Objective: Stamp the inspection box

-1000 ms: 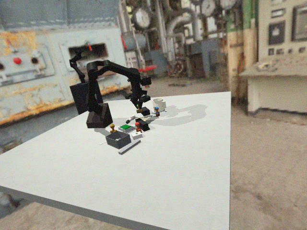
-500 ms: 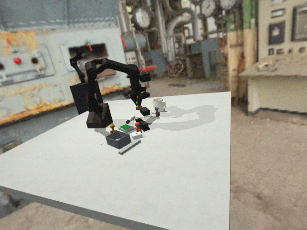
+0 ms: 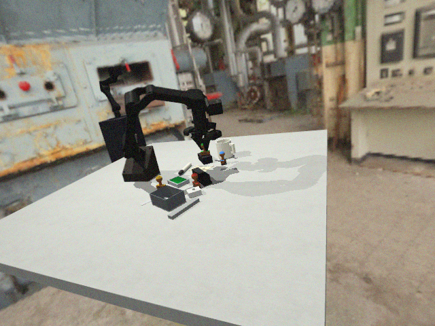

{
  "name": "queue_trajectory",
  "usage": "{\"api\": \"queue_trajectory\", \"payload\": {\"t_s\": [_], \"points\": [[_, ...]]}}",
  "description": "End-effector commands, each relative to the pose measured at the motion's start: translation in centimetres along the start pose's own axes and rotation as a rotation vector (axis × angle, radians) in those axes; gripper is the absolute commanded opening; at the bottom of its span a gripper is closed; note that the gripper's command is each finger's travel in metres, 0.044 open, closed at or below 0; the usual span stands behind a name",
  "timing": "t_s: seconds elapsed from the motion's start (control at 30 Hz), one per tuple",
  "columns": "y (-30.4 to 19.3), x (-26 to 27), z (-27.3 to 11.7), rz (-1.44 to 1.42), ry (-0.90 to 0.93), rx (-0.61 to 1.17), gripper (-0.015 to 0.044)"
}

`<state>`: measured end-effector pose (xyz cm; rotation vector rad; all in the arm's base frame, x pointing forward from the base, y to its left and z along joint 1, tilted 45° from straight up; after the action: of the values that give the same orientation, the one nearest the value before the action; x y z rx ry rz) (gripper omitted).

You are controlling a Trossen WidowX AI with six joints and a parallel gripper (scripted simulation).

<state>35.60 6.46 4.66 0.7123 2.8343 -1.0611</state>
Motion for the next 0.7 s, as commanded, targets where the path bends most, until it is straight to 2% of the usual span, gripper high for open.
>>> {"api": "queue_trajectory", "payload": {"t_s": [0.0, 0.27, 0.67], "points": [[-0.6, -1.7, 0.1, -0.002, 0.003, 0.009, 0.0000], [-2.3, -5.3, -0.2, 0.000, 0.001, 0.015, 0.0000], [-2.4, -5.6, 1.2, 0.000, 0.001, 0.015, 0.0000]]}}
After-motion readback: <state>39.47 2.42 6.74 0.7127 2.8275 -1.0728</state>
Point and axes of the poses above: the point midway between the two fingers, 35 mm back from their tips, its own z axis out along the fingers, its own x axis across the jaws, y = z × x, the point moved 7 cm from there along -z, back along the fingers, and after that the axes turned 2 degrees about z, right-handed, at the moved point
